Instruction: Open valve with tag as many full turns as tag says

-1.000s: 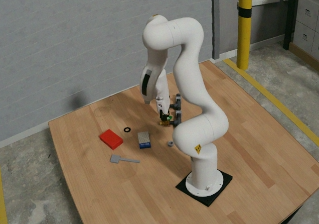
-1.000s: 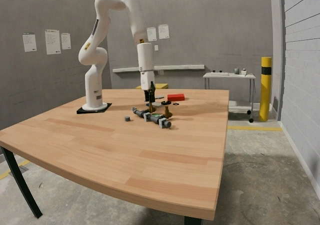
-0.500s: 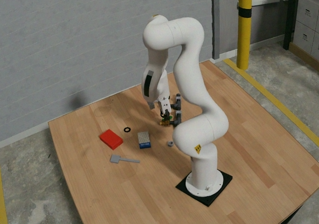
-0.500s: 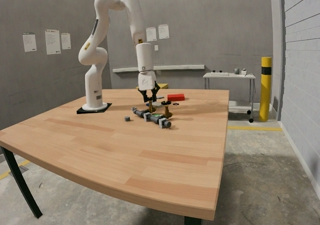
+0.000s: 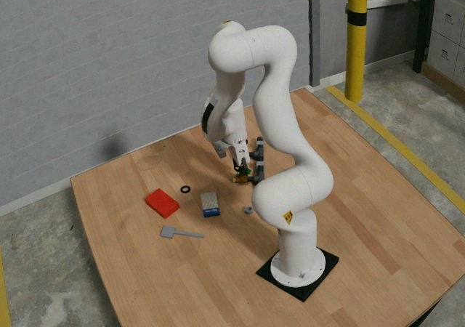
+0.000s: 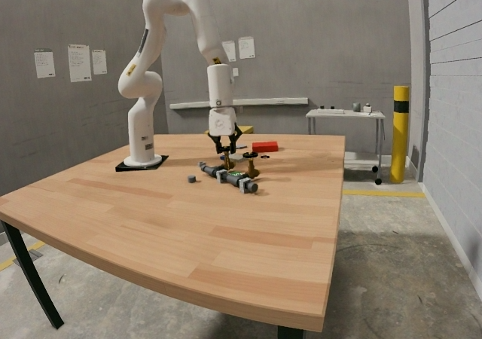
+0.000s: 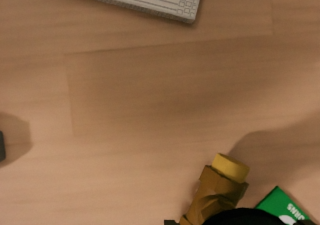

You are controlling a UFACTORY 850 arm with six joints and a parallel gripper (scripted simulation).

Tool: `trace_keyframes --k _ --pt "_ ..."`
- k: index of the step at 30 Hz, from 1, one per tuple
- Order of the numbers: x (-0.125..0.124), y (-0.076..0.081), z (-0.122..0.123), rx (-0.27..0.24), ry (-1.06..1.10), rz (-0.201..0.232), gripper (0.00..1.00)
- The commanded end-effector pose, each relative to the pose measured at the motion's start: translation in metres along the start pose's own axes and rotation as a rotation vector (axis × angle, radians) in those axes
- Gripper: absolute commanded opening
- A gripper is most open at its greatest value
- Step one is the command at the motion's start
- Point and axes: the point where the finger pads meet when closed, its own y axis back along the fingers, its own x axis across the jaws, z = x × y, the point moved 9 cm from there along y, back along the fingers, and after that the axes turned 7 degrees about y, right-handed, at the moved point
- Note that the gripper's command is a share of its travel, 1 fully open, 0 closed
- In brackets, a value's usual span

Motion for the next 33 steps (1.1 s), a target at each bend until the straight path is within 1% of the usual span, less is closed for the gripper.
trace_keyframes --k 1,19,20,33 --pt "0.0039 0.0004 0.0078 0.081 0.006 -0.033 0.0" --pt "0.0039 0.0004 0.0078 0.081 0.006 -0.033 0.0" --pt "0.0039 0.0004 0.0078 0.081 0.006 -0.033 1.0" --pt "0.0039 0.0004 0.0078 0.081 0.006 -0.033 1.0"
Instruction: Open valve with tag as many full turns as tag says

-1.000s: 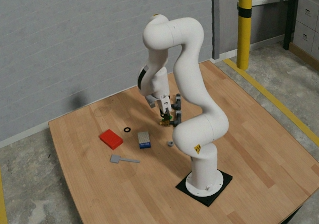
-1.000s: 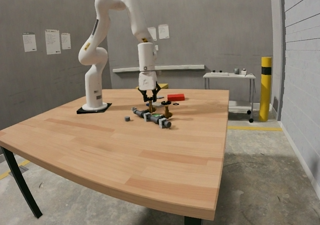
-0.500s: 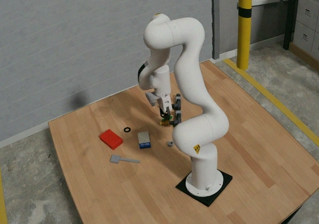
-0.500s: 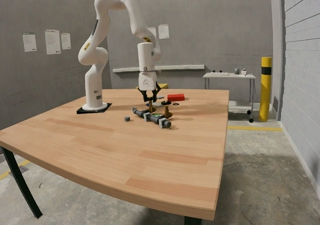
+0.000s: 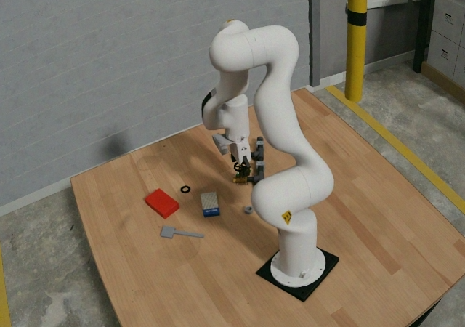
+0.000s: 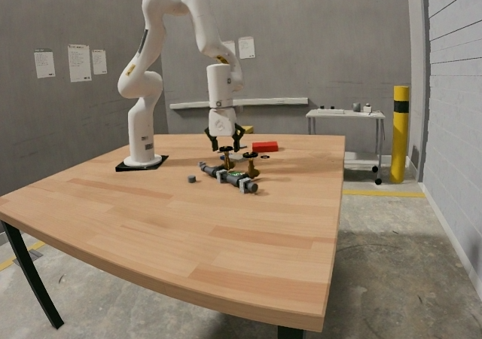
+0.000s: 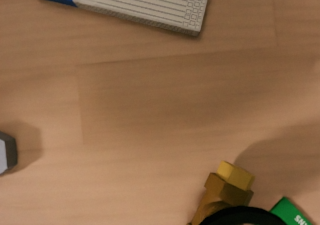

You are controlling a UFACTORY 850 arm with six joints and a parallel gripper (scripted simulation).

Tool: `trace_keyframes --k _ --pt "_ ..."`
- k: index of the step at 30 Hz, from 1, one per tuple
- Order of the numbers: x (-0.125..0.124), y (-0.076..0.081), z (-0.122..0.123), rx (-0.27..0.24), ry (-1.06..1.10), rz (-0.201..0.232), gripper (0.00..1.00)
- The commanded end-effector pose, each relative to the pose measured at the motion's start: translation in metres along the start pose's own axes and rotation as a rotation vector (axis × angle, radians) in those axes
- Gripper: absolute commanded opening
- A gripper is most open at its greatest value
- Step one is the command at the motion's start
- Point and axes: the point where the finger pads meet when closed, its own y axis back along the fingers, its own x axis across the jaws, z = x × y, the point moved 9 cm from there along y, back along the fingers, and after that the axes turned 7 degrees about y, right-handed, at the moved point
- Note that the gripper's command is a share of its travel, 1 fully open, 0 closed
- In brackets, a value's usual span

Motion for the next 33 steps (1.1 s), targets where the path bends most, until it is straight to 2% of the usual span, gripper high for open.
trace_keyframes --k 1,19,28,30,33 --pt "0.0008 0.0006 0.0001 0.0 0.0 0.002 1.0" --pt "0.0008 0.0006 0.0001 0.0 -0.044 0.002 1.0" --pt "0.0008 0.0006 0.0001 0.0 -0.331 0.002 1.0" --pt "0.0008 0.0006 0.0001 0.0 -0.331 0.002 1.0" --pt "0.0008 0.0006 0.0001 0.0 -0.496 0.002 1.0"
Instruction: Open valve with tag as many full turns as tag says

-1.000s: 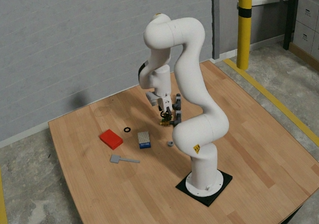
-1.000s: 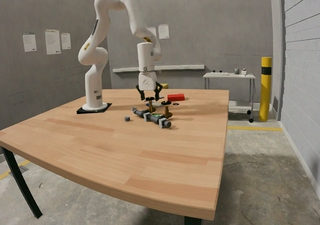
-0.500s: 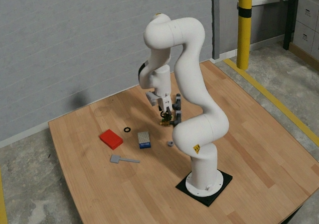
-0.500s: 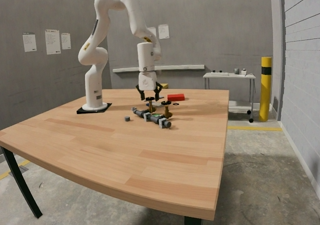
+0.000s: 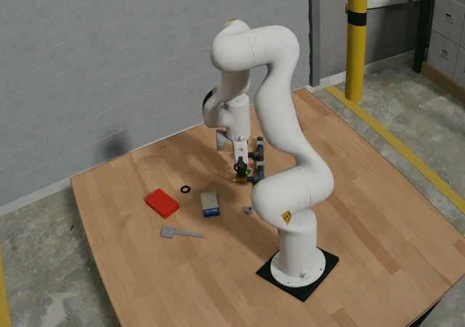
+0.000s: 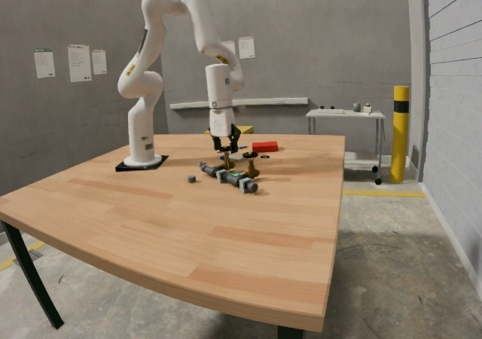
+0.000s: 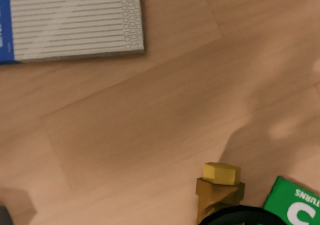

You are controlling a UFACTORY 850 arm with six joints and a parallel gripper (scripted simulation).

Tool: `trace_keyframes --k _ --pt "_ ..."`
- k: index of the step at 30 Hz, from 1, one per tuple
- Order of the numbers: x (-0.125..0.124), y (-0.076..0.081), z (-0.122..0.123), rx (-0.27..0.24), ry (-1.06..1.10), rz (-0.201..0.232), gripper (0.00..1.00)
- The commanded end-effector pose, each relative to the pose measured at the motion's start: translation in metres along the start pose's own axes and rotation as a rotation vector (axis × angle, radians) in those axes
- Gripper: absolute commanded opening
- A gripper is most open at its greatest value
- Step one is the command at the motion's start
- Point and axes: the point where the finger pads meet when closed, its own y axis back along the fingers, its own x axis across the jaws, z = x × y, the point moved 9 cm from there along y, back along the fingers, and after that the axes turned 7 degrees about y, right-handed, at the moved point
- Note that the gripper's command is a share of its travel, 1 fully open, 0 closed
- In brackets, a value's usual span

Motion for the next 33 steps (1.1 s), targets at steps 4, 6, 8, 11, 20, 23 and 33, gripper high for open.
trace_keyframes --k 4,6,8,11,20,23,33 --pt "0.0009 0.0007 -0.0017 -0.015 -0.403 0.004 1.0" --pt "0.0007 0.0007 -0.0013 -0.01 -0.507 0.005 1.0" --pt "0.0006 0.0007 -0.0009 -0.004 -0.613 0.006 1.0" --pt "0.0002 0.0007 -0.0001 0.006 -0.771 0.008 1.0" --pt "-0.0012 0.0006 0.0014 0.031 -1.202 0.01 1.0" --pt "-0.0018 0.0006 0.0019 0.042 -1.361 0.009 1.0" --pt "-0.0035 0.0005 0.0023 0.067 -1.868 0.008 1.0"
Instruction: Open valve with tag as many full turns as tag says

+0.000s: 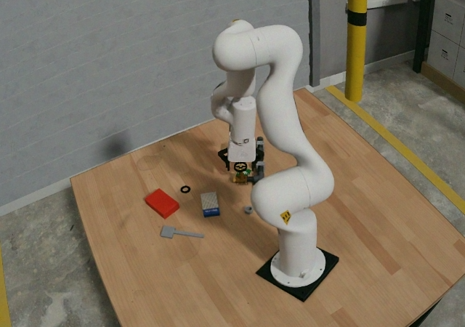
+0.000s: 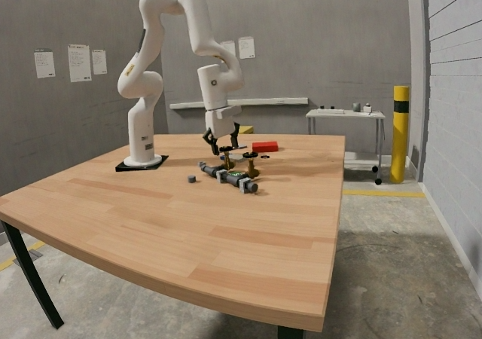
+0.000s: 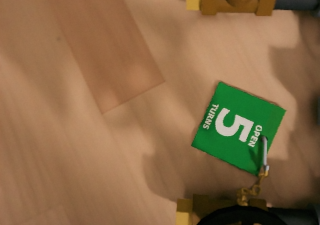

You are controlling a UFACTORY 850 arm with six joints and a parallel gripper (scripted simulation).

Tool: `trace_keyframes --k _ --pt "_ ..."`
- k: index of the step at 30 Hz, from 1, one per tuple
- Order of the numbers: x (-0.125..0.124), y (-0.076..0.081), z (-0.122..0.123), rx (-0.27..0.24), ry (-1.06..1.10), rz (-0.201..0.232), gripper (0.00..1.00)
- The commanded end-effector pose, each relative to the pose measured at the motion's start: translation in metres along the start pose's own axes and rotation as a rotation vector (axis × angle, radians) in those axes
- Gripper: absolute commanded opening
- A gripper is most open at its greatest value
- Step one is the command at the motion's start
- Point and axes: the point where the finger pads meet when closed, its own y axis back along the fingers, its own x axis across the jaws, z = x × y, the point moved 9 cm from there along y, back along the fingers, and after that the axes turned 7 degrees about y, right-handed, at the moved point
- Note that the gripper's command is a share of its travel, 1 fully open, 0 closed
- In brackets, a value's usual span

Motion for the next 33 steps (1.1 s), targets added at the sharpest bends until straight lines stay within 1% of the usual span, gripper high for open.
trace_keyframes --k 1,8,13,15,16,33 --pt "-0.0042 0.0005 -0.0025 -0.01 -0.276 0.041 1.0" --pt "-0.005 0.0005 -0.002 0.005 -0.635 0.05 1.0" --pt "-0.0067 0.0004 -0.0037 0.003 -0.883 0.075 1.0" --pt "-0.0067 0.0004 -0.0037 0.003 -0.883 0.075 1.0" --pt "-0.0087 0.0001 -0.0069 -0.013 -1.007 0.114 1.0" --pt "-0.0087 0.0001 -0.0069 -0.013 -1.009 0.114 1.0"
